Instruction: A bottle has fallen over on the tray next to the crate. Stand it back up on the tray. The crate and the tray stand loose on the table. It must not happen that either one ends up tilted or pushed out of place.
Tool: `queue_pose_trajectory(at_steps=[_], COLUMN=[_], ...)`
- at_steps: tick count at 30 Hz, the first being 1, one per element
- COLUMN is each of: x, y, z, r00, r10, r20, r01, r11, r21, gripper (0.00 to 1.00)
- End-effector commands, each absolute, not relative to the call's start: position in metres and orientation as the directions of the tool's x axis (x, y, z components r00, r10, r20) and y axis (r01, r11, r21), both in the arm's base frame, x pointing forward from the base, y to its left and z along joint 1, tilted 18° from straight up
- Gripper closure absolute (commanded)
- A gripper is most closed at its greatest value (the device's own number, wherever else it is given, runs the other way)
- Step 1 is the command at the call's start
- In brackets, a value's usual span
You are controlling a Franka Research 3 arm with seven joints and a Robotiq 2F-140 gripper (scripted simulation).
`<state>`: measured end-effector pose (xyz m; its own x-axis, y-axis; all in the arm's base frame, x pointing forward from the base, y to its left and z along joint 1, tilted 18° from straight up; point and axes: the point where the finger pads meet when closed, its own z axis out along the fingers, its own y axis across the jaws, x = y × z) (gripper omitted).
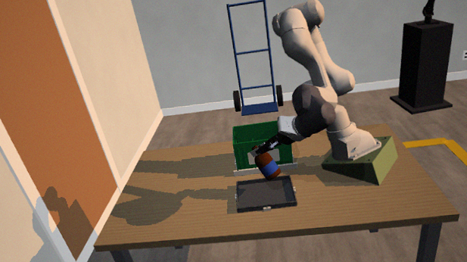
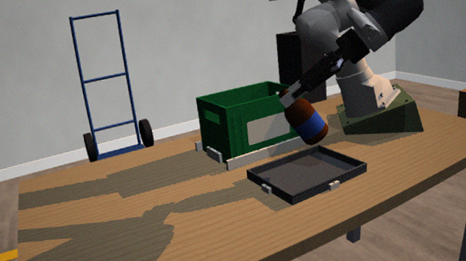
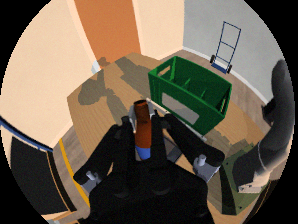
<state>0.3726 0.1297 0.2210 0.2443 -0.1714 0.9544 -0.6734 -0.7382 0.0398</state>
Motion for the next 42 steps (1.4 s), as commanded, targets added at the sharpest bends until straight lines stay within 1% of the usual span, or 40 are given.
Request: queue_pose_trajectory(at_steps=[1, 16, 42], x=[0.3733, 0.3726, 0.3725], y=[0.1303, 0.1314, 0.1315], z=[0.2249, 0.2241, 0.224], r00=[0.199, 0.156, 0.154], r10=[-0.168, -0.13, -0.128], r20=[0.966, 0.979, 0.98], r01=[-0.679, -0.676, -0.676], r11=[-0.734, -0.737, -0.737], r21=[0.012, 0.01, 0.01], gripper=[1.0, 1.0, 1.0])
